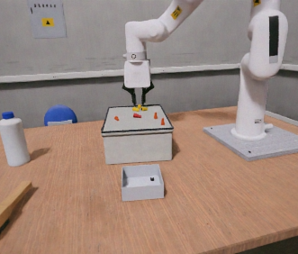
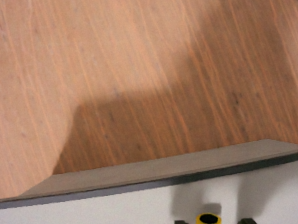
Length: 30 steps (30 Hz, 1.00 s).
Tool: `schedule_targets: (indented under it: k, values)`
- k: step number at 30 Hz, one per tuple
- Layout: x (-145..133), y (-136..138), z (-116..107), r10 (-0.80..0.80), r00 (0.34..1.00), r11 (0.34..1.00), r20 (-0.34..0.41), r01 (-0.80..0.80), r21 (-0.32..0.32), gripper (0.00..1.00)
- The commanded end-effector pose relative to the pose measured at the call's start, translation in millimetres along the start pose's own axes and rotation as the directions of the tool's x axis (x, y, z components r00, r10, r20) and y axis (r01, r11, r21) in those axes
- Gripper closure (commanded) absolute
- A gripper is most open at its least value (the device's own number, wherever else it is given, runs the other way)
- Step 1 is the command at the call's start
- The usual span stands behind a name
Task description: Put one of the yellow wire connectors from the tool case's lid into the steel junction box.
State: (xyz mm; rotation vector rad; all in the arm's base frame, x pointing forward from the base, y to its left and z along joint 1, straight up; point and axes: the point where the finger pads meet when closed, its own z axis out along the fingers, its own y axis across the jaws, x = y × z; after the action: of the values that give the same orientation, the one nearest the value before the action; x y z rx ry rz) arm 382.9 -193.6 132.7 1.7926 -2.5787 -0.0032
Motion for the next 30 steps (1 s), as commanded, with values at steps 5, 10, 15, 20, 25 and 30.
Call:
schedule_targets:
  k: [5, 10, 15, 20, 25, 30]
  values:
    - [0, -1, 0, 0.000, 1.000, 1.000, -0.001, 0.000, 0.004, 0.70]
    - [0, -2, 9, 0.000, 1.000, 1.000, -0.001, 0.000, 0.004, 0.70]
    - [0, -2, 16, 0.000, 1.000, 1.000, -0.001, 0.000, 0.004, 0.70]
    - [0, -2, 16, 0.000, 1.000, 1.000, -0.001, 0.000, 0.004, 0.70]
    - [0, -2, 16, 0.000, 1.000, 1.000, -0.001, 0.000, 0.004, 0.70]
    - [0, -2, 16, 0.000, 1.000, 1.000, -0.001, 0.000, 0.004, 0.97]
